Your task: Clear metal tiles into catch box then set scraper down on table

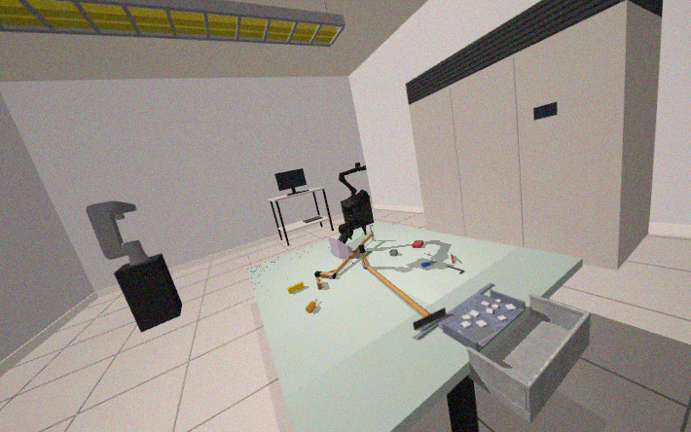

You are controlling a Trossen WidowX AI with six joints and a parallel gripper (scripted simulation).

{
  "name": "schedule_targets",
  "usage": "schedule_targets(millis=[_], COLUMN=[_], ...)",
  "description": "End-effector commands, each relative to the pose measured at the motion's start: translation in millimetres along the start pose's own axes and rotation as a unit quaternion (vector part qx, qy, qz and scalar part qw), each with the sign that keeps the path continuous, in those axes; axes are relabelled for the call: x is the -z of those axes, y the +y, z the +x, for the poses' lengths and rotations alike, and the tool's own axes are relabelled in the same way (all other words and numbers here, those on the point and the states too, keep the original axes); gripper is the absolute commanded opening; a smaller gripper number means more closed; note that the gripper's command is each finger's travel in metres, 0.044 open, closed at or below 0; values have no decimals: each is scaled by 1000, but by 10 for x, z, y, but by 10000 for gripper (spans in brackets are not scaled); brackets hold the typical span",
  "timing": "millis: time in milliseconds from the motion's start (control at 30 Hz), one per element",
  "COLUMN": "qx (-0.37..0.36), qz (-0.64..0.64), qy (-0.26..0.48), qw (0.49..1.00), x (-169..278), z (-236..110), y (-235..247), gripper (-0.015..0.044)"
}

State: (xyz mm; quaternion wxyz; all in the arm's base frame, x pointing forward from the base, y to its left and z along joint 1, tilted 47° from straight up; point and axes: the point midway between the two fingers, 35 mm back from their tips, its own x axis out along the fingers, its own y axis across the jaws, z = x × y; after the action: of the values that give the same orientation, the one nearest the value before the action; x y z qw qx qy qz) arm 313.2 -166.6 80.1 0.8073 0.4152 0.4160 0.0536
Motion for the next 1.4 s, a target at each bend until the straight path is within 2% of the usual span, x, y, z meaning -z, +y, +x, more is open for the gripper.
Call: schedule_targets(millis=[0, 333, 833, 1367], qx=[-3, -4, -5, -3], qz=[-3, -6, -6, -7], qy=[-5, -14, -14, -13], qw=[1000, 1000, 1000, 1000], x=[104, 284, 523, 502], z=[-39, -101, 209, 414], y=[10, 22, 28, 13], gripper=[440, 440, 440, 440])
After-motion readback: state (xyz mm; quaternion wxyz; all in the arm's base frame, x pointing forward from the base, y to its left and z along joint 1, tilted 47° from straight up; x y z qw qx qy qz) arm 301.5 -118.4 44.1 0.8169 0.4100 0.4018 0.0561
